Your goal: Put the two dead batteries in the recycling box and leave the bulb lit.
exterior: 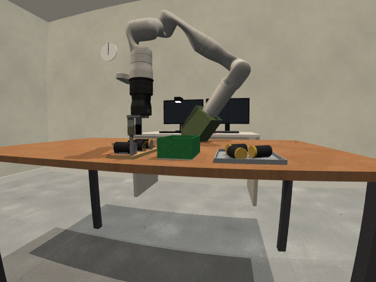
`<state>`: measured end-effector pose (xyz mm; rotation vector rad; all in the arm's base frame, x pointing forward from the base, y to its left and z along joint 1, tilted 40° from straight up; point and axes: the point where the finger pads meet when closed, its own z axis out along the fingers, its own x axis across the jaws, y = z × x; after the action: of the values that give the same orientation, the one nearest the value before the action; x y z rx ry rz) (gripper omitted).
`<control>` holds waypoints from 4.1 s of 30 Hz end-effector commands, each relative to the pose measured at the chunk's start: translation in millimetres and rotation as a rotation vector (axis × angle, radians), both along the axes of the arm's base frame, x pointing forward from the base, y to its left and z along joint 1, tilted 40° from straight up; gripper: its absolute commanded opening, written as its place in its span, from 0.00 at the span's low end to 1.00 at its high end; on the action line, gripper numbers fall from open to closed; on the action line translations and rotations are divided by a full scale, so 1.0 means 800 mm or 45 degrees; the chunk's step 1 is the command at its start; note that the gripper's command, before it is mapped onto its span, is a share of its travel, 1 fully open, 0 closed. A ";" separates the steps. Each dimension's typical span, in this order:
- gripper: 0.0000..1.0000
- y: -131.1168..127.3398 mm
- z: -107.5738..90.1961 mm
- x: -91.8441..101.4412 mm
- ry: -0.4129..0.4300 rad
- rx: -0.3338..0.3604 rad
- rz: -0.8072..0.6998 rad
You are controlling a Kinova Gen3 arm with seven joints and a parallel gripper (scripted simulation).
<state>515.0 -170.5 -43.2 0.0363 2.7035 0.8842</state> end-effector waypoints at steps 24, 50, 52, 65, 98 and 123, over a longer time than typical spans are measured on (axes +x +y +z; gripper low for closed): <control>0.90 0.008 -0.011 0.005 -0.001 -0.002 -0.002; 0.90 0.031 -0.042 0.016 -0.001 -0.002 -0.002; 0.90 0.031 -0.042 0.016 -0.001 -0.002 -0.002; 0.57 0.031 -0.042 0.016 -0.001 -0.002 -0.002; 0.57 0.001 -0.003 0.002 -0.001 -0.002 -0.002; 0.57 -0.057 0.075 -0.028 -0.001 -0.002 -0.002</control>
<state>494.2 -205.2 11.8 0.0226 2.7044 0.9013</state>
